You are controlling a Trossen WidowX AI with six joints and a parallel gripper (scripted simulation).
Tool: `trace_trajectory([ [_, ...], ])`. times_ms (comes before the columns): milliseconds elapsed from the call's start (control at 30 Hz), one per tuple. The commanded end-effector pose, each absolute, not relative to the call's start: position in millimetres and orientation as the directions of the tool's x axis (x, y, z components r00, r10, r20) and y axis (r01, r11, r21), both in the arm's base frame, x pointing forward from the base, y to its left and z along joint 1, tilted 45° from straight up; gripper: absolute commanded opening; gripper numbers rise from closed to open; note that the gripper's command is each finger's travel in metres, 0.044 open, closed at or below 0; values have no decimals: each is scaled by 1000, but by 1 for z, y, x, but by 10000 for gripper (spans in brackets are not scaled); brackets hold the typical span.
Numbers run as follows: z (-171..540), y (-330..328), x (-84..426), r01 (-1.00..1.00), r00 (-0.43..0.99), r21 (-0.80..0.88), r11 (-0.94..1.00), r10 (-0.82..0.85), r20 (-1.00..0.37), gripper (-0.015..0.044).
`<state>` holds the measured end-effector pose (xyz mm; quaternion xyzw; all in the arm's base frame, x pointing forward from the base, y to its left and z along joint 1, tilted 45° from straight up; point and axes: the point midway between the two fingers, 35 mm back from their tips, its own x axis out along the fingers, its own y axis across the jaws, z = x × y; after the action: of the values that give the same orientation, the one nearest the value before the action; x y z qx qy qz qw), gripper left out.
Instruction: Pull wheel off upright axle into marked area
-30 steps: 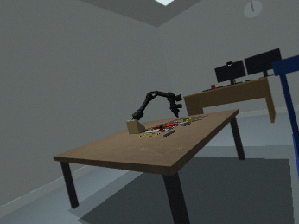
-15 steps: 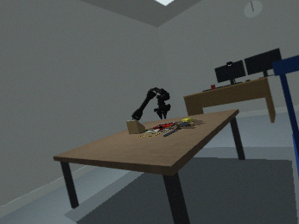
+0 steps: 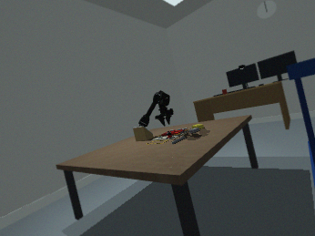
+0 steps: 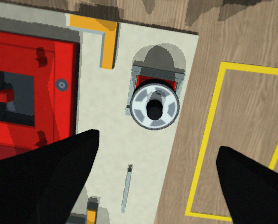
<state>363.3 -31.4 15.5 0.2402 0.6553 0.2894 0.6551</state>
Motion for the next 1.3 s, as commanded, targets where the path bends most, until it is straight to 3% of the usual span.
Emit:
trace_trajectory([
  [0,12,-26,361,-64,-29,700,712,699,-714,300],
  [467,-38,23,360,-64,-29,702,709,702,-712,300],
  [600,-36,22,361,-76,-38,698,712,698,-716,195],
  [867,-36,22,361,-76,-38,698,712,698,-716,142],
  [1033,-35,22,361,-75,-38,698,712,698,-715,10],
  [1267,-34,20,361,-75,-38,698,712,698,-715,0],
])
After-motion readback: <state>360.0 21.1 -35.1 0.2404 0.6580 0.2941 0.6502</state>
